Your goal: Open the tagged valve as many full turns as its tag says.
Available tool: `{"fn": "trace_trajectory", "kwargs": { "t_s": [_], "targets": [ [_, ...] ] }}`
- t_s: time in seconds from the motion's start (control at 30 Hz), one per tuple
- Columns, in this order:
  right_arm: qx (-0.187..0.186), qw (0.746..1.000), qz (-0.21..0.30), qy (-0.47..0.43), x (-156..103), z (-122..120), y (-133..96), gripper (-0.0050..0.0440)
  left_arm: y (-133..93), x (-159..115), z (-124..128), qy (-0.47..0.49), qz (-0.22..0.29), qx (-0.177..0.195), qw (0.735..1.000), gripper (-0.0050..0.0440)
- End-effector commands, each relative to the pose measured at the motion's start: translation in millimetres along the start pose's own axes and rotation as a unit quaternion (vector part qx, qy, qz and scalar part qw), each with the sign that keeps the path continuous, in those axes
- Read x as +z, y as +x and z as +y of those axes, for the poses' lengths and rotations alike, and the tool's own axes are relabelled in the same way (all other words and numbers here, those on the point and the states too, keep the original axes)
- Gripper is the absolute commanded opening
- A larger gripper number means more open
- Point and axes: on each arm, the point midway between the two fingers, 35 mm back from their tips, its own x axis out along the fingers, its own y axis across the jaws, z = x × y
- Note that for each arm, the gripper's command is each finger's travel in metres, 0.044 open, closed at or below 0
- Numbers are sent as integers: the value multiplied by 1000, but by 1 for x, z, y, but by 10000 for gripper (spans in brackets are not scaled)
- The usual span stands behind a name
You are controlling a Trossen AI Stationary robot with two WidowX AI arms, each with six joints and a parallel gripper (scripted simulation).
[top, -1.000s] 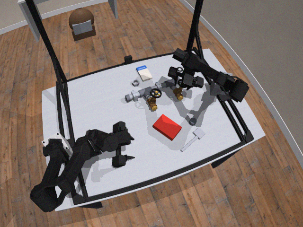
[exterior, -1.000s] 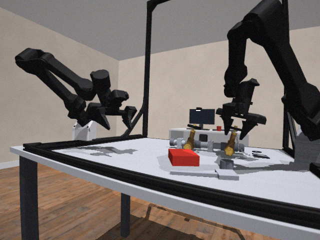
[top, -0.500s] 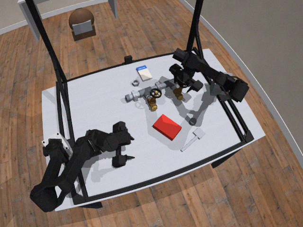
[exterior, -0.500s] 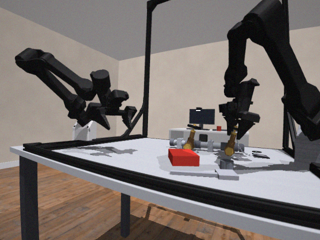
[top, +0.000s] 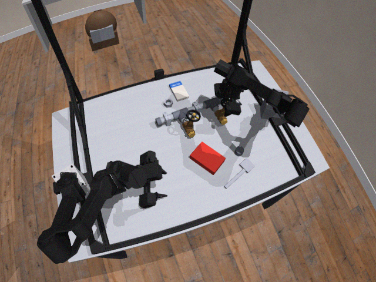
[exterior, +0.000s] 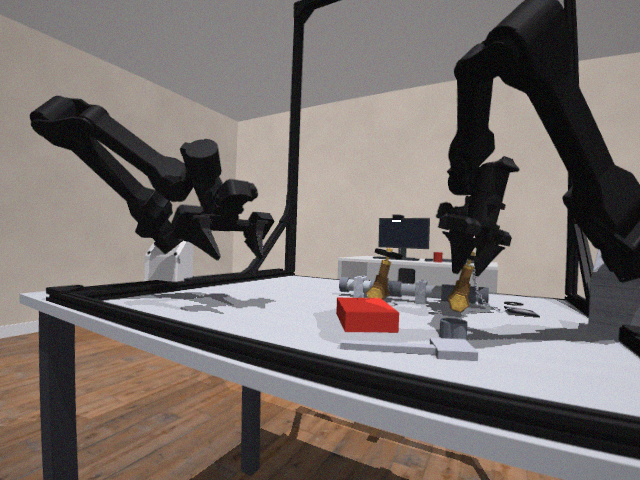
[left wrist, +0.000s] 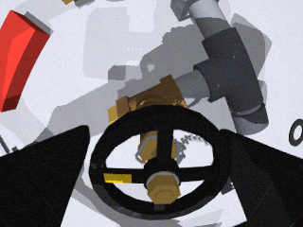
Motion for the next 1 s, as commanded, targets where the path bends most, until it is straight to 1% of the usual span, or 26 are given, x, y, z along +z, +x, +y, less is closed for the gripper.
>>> {"fn": "trace_trajectory", "kwargs": {
  "t_s": [0.0,0.07,0.27,0.6,0.73,0.93,0.97],
  "targets": [
    [0,1000,0,0,0,0,0,400,0,0,0,112,-1,0,994,400],
    [0,1000,0,0,0,0,0,400,0,0,0,160,-1,0,987,400],
    [0,1000,0,0,0,0,0,400,0,0,0,164,-1,0,986,400],
    [0,1000,0,0,0,0,0,400,0,0,0,155,0,0,988,160],
    [0,1000,0,0,0,0,0,400,0,0,0,155,0,0,988,160],
    [0,1000,0,0,0,0,0,400,0,0,0,155,0,0,988,16],
    [0,1000,0,0,0,0,0,400,0,0,0,155,0,0,988,0]
  ]
}}
